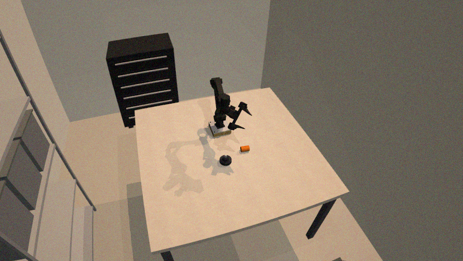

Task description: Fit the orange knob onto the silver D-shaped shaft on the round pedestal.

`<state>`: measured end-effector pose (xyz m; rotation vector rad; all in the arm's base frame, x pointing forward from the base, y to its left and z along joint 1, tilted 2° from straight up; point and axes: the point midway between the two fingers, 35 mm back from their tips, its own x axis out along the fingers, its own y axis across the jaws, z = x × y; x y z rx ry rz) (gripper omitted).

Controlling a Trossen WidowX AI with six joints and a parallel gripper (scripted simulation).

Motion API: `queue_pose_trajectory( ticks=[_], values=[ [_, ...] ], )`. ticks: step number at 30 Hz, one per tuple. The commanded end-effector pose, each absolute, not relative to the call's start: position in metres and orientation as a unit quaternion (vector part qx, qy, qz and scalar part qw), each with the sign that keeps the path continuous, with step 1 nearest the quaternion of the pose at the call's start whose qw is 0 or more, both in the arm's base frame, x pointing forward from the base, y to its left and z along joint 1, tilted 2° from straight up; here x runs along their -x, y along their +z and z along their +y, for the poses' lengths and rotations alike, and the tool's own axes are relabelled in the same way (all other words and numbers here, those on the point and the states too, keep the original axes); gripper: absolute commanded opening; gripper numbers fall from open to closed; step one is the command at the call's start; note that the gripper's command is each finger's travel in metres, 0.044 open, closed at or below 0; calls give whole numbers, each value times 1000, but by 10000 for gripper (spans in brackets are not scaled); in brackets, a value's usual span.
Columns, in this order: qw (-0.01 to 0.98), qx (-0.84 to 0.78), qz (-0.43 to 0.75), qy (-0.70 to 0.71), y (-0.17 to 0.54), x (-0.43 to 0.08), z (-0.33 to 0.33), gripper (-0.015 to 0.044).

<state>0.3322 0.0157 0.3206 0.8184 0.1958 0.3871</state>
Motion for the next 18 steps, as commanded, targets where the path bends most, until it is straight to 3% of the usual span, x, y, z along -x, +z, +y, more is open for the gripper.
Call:
queue_pose_trajectory(
  ticks=[1,11,15,18],
  values=[
    [933,-248,224,136,252,-366,33,440],
    [868,95,452,183,149,-359,71,440],
    [760,270,535,253,113,-338,82,440],
    [625,406,580,329,92,-316,87,440]
  ],
)
